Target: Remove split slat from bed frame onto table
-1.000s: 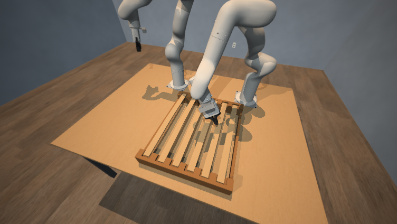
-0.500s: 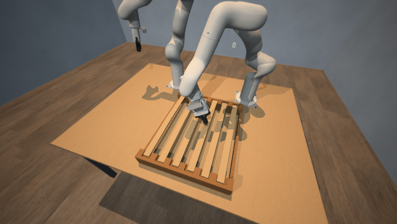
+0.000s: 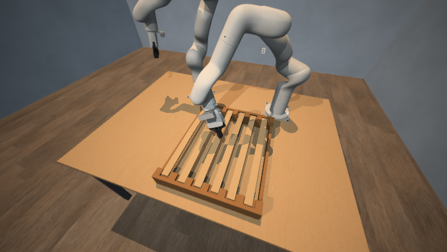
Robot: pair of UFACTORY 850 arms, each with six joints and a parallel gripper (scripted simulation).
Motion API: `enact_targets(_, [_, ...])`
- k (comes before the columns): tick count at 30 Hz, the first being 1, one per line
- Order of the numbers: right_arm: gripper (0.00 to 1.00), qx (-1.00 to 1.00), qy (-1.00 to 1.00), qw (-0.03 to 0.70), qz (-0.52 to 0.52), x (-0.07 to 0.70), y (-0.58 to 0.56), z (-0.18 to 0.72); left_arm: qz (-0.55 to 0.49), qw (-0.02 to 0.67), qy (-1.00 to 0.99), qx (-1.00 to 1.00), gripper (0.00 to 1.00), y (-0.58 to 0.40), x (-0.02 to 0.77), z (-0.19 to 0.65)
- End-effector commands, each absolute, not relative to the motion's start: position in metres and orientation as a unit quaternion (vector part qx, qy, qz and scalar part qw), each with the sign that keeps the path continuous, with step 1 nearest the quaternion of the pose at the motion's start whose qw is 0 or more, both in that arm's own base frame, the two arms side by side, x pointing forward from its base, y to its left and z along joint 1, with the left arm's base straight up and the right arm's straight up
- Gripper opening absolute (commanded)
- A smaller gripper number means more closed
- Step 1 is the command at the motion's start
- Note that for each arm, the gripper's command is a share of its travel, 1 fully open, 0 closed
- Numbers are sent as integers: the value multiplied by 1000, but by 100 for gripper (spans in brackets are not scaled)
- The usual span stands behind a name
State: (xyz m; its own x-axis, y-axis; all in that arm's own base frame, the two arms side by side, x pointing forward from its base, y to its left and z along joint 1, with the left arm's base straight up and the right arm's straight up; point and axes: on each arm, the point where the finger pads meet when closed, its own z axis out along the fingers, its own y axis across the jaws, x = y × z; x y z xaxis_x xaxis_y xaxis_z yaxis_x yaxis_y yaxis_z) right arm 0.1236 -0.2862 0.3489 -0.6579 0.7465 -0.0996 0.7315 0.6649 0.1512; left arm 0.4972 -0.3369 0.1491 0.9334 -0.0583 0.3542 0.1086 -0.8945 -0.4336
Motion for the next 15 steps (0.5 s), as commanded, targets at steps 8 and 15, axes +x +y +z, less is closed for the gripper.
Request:
enact_targets(8, [100,406,909,77,48,124,-287,350,-182,229,-12,-956,0,-339,499,150])
enact_targets(15, [100,406,909,77,48,124,-287,350,-182,229,-13,-956,0,-347,467,188])
